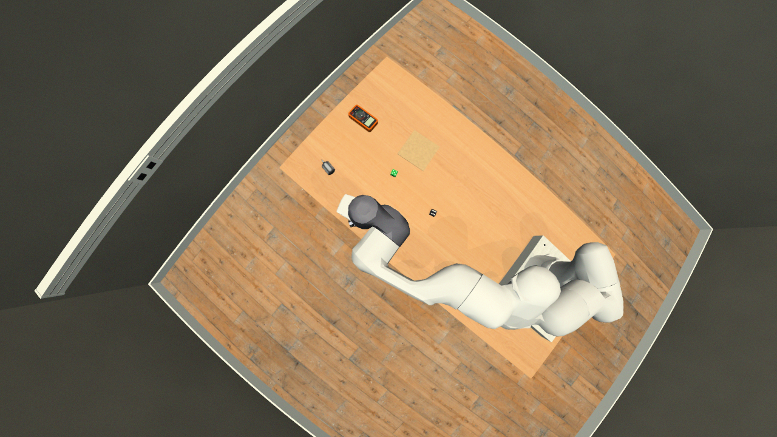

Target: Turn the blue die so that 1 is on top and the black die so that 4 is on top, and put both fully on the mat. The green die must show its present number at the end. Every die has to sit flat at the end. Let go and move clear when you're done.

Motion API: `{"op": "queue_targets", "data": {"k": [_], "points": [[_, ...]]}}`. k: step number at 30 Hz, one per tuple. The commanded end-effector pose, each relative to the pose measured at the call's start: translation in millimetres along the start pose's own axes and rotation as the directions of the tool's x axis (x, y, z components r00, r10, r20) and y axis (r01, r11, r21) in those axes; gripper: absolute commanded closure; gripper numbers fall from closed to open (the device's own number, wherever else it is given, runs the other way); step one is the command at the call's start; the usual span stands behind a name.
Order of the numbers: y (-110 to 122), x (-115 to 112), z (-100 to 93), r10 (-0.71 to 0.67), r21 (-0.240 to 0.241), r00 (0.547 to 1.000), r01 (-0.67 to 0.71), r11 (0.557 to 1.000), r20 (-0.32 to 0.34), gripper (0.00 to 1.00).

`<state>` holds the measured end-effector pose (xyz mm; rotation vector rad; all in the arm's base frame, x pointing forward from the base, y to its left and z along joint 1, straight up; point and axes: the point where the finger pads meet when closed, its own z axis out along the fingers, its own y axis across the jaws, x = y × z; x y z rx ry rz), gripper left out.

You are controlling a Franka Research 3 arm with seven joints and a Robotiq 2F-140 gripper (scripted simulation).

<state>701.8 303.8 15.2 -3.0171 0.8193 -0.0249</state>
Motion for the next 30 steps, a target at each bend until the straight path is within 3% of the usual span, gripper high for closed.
{"op": "queue_targets", "data": {"k": [1, 7, 19, 21, 22, 23, 25, 26, 27, 28, 30], "points": [[5.2, -4.1, -13.4, 0.0, -0.016, 1.0, 0.0, 1.0, 0.01, 0.79], [4.7, -3.8, -43.4, 0.0, -0.016, 1.0, 0.0, 1.0, 0.01, 0.79], [5.6, -2.8, -45.4, -0.001, -0.016, 1.0, 0.001, 1.0, 0.01, 0.79], [23.9, 16.5, -45.9, -0.028, -0.016, 1.0, 0.028, 0.999, 0.011, 0.79], [45.5, 37.4, -46.5, -0.059, -0.016, 0.998, 0.059, 0.998, 0.011, 0.79], [45.5, 37.4, -46.5, -0.059, -0.016, 0.998, 0.059, 0.998, 0.011, 0.79], [76.0, 64.1, -47.3, -0.101, -0.016, 0.995, 0.101, 0.995, 0.012, 0.79], [76.0, 64.1, -47.3, -0.101, -0.016, 0.995, 0.101, 0.995, 0.012, 0.79], [102.4, 83.1, -47.7, -0.15, -0.015, 0.989, 0.15, 0.989, 0.012, 0.79], [114.1, 93.3, -48.3, -0.15, -0.015, 0.989, 0.15, 0.989, 0.012, 0.79], [120.1, 97.5, -48.5, -0.158, -0.015, 0.987, 0.158, 0.987, 0.012, 0.79]]}}
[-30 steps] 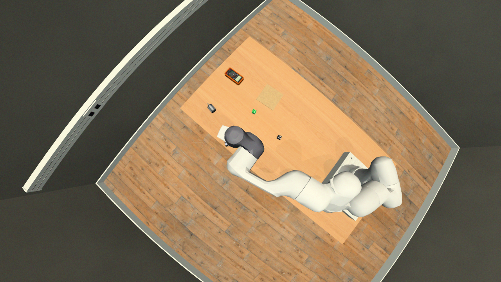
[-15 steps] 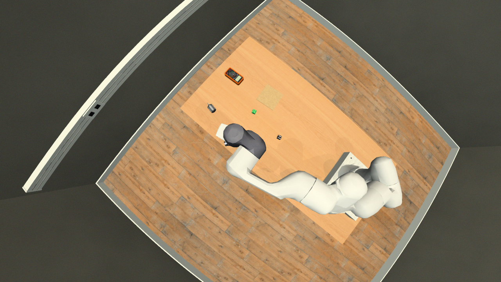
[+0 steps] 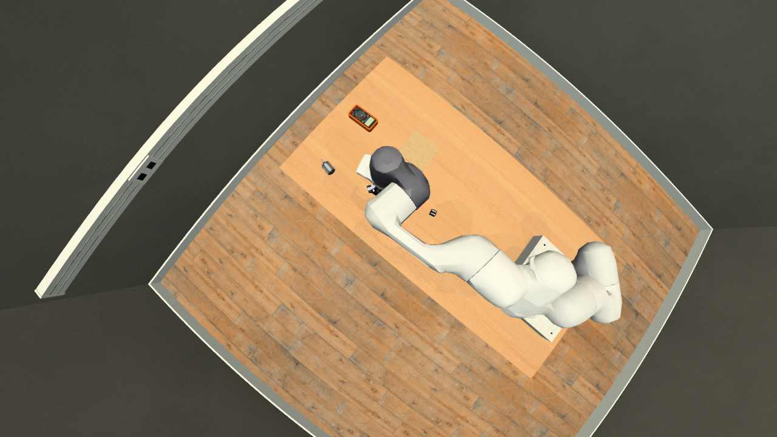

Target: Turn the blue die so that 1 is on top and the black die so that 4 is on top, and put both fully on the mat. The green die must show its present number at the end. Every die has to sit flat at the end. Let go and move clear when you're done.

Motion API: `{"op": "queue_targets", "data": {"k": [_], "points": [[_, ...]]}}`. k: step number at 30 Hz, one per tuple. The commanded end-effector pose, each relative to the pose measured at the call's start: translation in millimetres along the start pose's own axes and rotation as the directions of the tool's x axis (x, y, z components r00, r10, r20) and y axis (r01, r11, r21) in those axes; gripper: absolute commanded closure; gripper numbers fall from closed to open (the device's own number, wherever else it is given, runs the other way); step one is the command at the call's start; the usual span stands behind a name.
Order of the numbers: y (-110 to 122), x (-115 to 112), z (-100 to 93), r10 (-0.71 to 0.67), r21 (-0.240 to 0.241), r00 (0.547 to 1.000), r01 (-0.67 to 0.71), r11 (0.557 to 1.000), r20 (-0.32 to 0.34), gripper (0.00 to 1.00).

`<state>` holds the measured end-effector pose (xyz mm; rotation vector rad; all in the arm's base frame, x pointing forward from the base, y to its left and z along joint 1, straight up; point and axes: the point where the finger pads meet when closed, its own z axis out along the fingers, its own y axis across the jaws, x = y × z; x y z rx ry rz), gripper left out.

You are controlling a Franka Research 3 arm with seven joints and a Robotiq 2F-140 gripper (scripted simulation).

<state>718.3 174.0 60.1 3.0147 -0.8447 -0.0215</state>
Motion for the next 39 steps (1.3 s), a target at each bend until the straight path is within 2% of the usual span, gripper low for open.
{"op": "queue_targets", "data": {"k": [1, 4, 9, 15, 19, 22, 23, 27, 33, 39], "points": [[17.2, 17.3, -2.3, -0.173, 0.014, 0.985, 0.174, 0.985, -0.014, 0.79], [17.2, 17.3, -2.3, -0.173, 0.014, 0.985, 0.174, 0.985, -0.014, 0.79], [75.1, 54.6, -2.6, -0.244, 0.013, 0.97, 0.244, 0.97, -0.015, 0.79], [104.1, 70.4, -2.6, -0.277, 0.012, 0.961, 0.278, 0.961, -0.016, 0.79], [135.8, 85.5, -2.6, -0.313, 0.012, 0.95, 0.313, 0.95, -0.016, 0.79], [141.2, 87.9, -2.6, -0.319, 0.011, 0.948, 0.319, 0.948, -0.016, 0.79], [165.4, 97.9, -2.5, -0.345, 0.011, 0.938, 0.345, 0.938, -0.016, 0.79], [195.3, 108.7, -2.4, -0.377, 0.011, 0.926, 0.377, 0.926, -0.017, 0.79], [228.4, 118.7, -2.2, -0.411, 0.01, 0.911, 0.412, 0.911, -0.017, 0.79], [229.6, 119.0, -2.2, -0.413, 0.01, 0.911, 0.413, 0.911, -0.017, 0.79]]}}
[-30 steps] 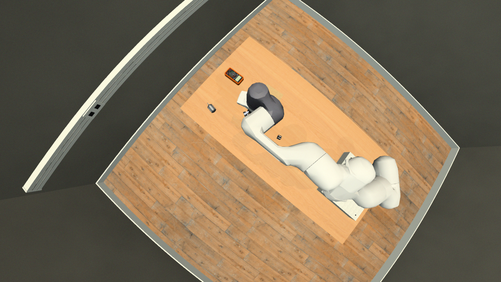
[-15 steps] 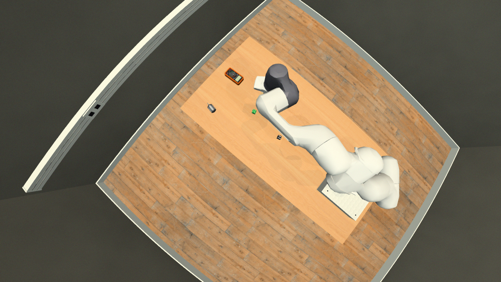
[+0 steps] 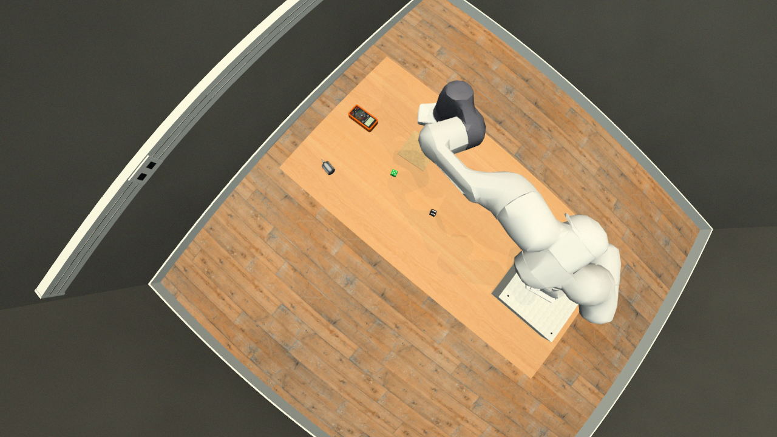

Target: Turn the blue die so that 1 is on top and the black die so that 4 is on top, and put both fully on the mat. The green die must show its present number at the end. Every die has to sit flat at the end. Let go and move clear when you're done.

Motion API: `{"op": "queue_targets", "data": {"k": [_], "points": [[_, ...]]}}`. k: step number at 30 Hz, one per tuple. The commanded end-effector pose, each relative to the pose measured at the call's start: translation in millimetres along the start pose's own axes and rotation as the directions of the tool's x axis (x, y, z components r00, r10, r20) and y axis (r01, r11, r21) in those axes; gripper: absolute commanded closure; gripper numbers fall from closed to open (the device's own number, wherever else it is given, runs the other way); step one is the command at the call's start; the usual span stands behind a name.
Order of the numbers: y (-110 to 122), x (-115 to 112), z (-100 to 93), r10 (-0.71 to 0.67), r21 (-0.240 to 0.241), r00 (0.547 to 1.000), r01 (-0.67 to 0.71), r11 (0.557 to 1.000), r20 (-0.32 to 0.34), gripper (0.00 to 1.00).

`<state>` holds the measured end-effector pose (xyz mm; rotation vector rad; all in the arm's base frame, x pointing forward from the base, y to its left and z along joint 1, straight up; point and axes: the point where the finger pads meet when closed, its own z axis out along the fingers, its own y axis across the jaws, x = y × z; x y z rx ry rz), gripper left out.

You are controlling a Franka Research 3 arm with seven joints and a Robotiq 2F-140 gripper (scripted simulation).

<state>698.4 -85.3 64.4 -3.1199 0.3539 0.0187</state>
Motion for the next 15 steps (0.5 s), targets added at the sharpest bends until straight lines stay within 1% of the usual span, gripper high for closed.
{"op": "queue_targets", "data": {"k": [1, 9, 15], "points": [[-1.8, 2.1, 0.1, -0.105, 0.0, 0.994, 0.105, 0.994, -0.014, 0.79], [-1.8, 2.1, 0.7, -0.105, 0.0, 0.994, 0.105, 0.994, -0.014, 0.79], [-1.8, 2.2, 8.6, -0.105, 0.0, 0.994, 0.105, 0.994, -0.014, 0.79]]}}
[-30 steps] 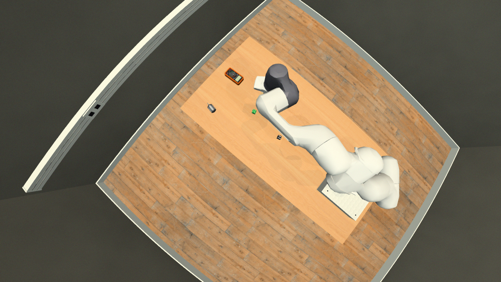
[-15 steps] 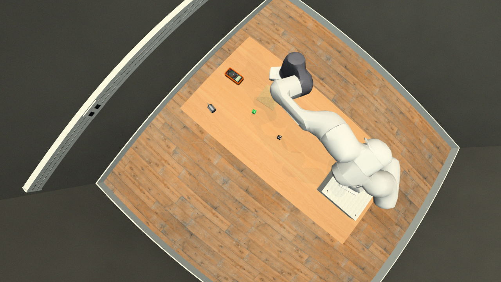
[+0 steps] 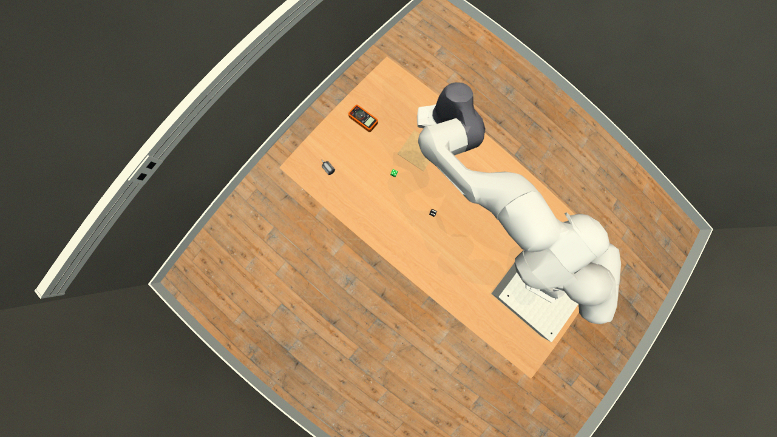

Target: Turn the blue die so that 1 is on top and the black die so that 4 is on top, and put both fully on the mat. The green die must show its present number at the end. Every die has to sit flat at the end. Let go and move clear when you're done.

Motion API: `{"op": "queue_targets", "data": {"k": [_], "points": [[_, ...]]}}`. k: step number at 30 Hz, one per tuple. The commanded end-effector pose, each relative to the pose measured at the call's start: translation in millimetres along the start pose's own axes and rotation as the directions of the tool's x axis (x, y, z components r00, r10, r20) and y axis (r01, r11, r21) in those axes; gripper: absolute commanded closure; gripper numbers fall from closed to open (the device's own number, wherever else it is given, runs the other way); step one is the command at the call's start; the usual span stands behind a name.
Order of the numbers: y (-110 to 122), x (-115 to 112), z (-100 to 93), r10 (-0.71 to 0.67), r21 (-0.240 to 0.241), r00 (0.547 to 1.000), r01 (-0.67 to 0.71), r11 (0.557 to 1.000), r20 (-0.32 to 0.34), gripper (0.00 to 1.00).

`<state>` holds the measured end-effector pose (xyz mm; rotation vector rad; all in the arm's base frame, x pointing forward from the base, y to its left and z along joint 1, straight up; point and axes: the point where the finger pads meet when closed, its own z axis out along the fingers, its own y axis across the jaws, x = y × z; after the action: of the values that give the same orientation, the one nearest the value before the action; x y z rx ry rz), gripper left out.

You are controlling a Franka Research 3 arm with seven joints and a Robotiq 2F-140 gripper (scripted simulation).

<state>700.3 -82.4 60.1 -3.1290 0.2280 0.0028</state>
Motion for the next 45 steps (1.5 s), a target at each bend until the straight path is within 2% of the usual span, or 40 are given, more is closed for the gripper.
{"op": "queue_targets", "data": {"k": [1, 16, 18, 23, 29, 45], "points": [[1.6, 0.8, 4.3, -0.025, -0.002, 1.0, 0.025, 1.0, -0.004, 0.79], [1.7, 1.4, 69.9, -0.025, -0.002, 1.0, 0.025, 1.0, -0.004, 0.79], [1.7, 1.4, 69.9, -0.025, -0.002, 1.0, 0.025, 1.0, -0.004, 0.79], [1.7, 1.5, 85.3, -0.025, -0.002, 1.0, 0.025, 1.0, -0.004, 0.79], [1.7, 1.6, 91.6, -0.025, -0.002, 1.0, 0.025, 1.0, -0.004, 0.79], [1.7, 1.6, 91.8, -0.025, -0.002, 1.0, 0.025, 1.0, -0.004, 0.79]]}}
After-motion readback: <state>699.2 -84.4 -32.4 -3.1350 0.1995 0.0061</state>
